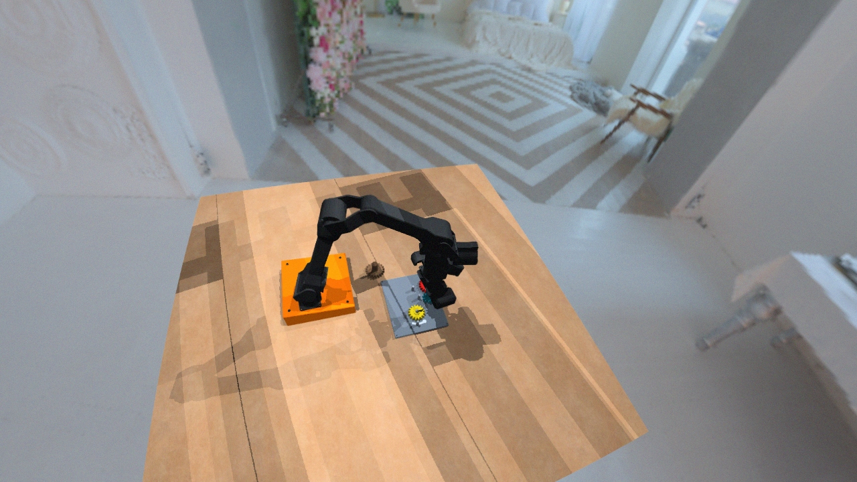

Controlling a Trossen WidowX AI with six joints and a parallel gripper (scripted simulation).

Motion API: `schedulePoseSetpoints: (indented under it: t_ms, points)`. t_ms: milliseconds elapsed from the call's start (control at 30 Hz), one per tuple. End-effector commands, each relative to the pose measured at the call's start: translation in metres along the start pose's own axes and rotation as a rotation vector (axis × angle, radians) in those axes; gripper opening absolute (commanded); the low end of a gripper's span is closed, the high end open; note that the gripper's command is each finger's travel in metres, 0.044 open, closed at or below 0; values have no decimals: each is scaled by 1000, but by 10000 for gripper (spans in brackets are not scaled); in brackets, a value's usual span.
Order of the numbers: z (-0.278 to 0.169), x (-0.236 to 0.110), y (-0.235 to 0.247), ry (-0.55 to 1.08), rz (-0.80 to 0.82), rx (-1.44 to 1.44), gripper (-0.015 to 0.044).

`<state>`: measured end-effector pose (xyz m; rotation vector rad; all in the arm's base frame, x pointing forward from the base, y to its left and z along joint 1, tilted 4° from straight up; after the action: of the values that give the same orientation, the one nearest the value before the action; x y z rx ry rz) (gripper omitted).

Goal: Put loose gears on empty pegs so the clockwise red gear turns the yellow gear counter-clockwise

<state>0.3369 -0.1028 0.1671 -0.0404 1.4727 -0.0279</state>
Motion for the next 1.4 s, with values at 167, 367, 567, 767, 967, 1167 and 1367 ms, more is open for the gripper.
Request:
schedulePoseSetpoints:
  t_ms: [167,367,567,767,967,1167,1367]
  points:
    - [0,0,0,-2,5,-267,0]
    - [0,0,0,-2,5,-341,0]
    - [0,2,0,-2,5,-373,0]
    - [0,9,0,-2,5,-496,0]
    - [0,19,0,-3,5,-565,0]
    - [0,26,0,-3,5,-526,0]
    - [0,34,0,-2,5,-395,0]
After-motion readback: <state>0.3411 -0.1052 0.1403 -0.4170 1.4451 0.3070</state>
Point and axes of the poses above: the point midway between the two fingers, 35 mm back from their tips, its own x axis out along the fingers, its own y axis across the jaws, z = x × y, the point moved 6 cm from there along -x, back along the fingers, and after that the axes turned 1 degree about x, right-handed, at the moved point
